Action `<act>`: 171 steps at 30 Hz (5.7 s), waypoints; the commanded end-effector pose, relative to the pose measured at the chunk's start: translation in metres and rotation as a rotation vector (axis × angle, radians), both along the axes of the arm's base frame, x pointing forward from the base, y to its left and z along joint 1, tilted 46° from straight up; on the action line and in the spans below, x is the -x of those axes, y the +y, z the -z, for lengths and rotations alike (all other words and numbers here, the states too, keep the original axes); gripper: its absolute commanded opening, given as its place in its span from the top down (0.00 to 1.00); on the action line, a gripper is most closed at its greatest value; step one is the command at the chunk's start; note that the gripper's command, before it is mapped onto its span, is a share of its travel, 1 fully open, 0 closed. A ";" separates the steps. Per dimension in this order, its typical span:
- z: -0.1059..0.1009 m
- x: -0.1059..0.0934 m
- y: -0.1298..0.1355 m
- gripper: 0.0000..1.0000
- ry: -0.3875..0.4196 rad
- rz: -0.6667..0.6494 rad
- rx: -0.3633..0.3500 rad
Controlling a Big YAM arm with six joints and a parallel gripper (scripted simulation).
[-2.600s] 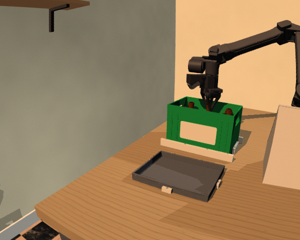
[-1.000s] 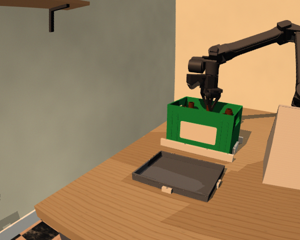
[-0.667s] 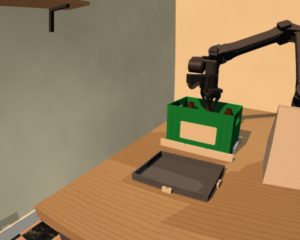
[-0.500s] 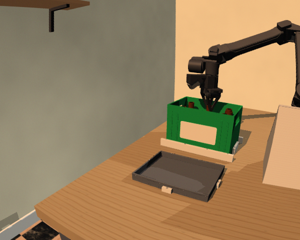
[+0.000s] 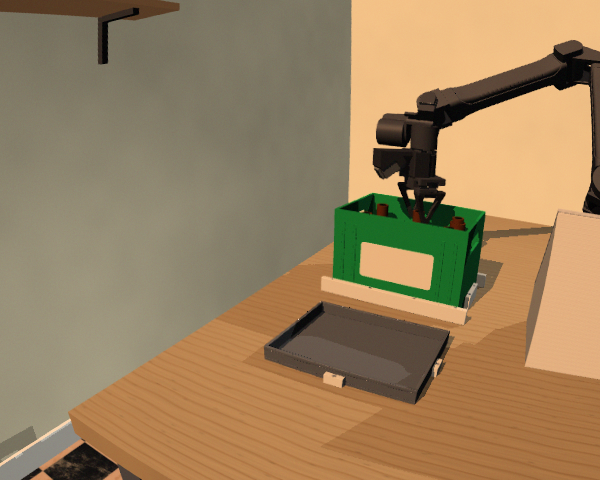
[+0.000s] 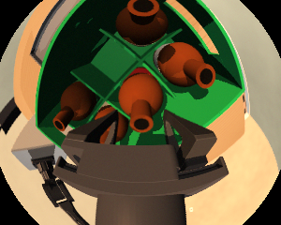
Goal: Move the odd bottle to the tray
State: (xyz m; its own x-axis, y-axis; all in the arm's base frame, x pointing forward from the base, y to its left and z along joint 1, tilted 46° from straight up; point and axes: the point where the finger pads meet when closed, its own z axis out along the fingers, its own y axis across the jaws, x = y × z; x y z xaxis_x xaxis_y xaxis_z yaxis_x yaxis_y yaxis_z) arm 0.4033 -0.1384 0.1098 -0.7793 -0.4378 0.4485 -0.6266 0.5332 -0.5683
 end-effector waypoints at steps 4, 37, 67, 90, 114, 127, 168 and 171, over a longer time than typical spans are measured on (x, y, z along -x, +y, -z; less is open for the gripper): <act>0.006 -0.001 -0.008 0.39 0.013 0.016 -0.001; -0.006 -0.012 0.001 0.39 -0.012 0.011 0.000; -0.067 -0.013 0.065 0.39 -0.037 -0.008 -0.008; -0.066 -0.005 0.066 1.00 -0.019 0.000 -0.006; -0.062 -0.006 0.070 1.00 -0.013 -0.007 -0.005; 0.001 -0.013 0.114 0.39 -0.002 0.027 -0.001; 0.001 -0.012 0.113 0.39 -0.011 0.020 -0.005; 0.006 -0.008 0.111 0.39 0.006 0.013 -0.002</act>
State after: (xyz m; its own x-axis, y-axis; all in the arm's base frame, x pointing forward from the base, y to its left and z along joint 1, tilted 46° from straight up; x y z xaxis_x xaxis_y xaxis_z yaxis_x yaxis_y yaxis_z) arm 0.4098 -0.0187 0.1051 -0.7751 -0.4394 0.4541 -0.6318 0.5341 -0.5618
